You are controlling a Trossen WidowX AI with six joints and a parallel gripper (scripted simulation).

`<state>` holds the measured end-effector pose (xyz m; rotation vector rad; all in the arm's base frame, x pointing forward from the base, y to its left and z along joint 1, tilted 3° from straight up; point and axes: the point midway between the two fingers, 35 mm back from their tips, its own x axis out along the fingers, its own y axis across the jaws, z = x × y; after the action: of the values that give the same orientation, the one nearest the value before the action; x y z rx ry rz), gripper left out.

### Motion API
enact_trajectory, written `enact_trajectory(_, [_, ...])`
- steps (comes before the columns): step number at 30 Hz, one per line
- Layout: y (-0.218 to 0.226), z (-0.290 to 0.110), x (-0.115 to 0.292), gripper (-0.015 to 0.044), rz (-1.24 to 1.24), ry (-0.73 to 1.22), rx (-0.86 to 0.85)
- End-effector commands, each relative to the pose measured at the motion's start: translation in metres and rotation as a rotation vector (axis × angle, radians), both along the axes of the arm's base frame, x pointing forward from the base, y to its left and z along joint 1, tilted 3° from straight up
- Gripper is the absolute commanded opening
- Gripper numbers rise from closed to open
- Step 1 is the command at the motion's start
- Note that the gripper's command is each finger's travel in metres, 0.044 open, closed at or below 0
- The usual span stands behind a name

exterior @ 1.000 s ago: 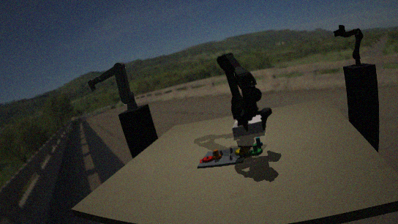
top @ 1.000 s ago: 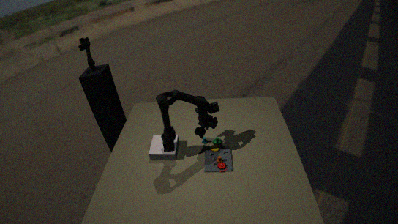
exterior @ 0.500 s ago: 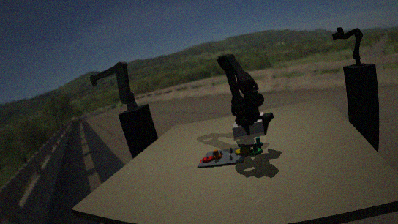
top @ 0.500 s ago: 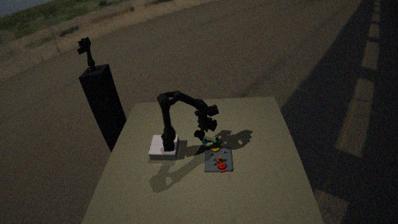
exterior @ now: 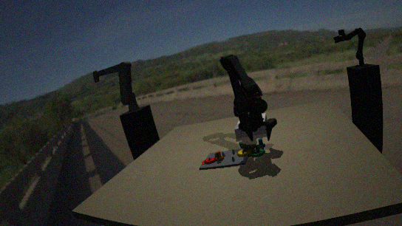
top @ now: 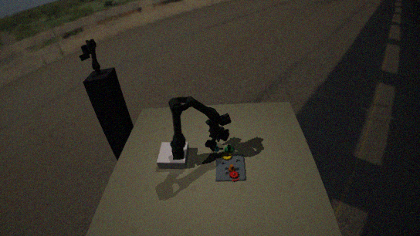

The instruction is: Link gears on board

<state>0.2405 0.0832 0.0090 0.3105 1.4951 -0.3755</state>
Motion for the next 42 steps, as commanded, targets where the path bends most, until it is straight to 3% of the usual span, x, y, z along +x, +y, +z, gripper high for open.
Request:
enact_trajectory(1, [0.000, -0.002, 0.000, 0.0440, 0.004, 0.000, 0.002])
enact_trajectory(15, [0.000, -0.002, 0.000, 0.0072, 0.004, 0.000, 0.002])
enact_trajectory(23, [0.000, -0.002, 0.000, 0.0000, 0.004, 0.000, 0.002])
enact_trajectory(42, [0.012, 0.037, 0.011, 0.0000, 0.007, -0.046, 0.047])
